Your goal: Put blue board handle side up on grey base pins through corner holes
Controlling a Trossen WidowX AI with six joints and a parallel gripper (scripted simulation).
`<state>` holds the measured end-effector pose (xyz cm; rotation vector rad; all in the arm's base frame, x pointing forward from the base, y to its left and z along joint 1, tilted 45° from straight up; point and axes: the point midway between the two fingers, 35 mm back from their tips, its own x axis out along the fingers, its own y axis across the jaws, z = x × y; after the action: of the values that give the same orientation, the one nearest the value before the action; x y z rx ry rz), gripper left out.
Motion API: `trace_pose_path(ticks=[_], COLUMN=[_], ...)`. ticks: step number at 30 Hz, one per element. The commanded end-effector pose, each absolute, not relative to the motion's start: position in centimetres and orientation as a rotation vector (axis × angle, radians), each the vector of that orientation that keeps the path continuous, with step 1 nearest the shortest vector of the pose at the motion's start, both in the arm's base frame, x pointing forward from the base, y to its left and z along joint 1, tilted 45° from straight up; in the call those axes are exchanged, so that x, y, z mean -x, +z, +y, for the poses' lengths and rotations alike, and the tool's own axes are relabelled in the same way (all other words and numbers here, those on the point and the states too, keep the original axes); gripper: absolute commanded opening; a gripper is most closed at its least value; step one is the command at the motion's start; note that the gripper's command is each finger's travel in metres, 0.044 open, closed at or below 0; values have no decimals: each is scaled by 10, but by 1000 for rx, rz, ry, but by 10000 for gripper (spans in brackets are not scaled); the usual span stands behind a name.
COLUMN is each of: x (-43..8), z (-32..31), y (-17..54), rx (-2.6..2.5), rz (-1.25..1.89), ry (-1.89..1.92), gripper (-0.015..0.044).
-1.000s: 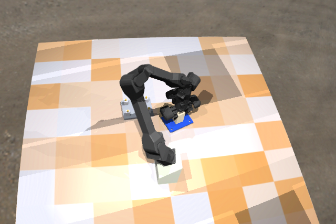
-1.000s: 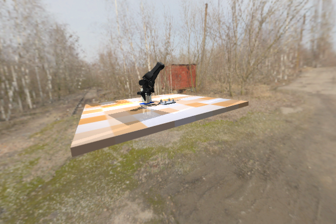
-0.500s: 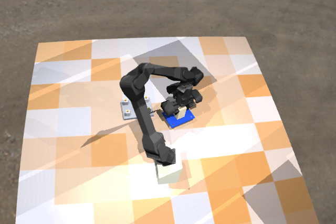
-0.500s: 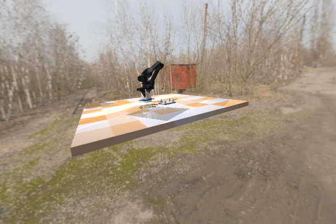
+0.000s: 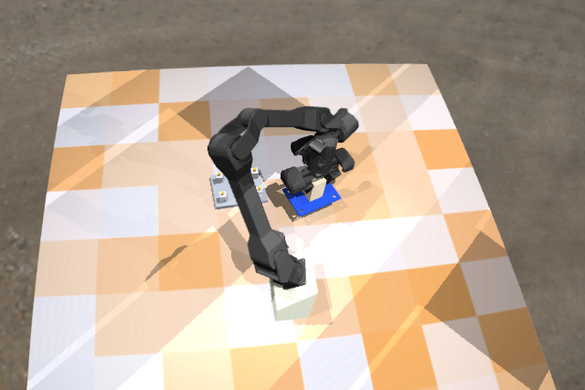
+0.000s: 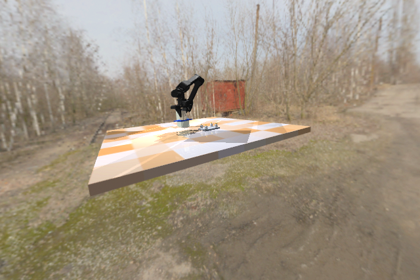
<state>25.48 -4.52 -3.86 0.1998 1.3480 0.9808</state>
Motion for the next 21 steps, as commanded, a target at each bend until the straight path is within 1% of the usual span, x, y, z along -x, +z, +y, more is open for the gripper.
trace_pose_path(ticks=[1,21], x=[-258,-281], z=[-45,-21], y=[-34,-10], rx=[-198,-228], rz=[1356,1396], ry=[976,915], gripper=[0,0])
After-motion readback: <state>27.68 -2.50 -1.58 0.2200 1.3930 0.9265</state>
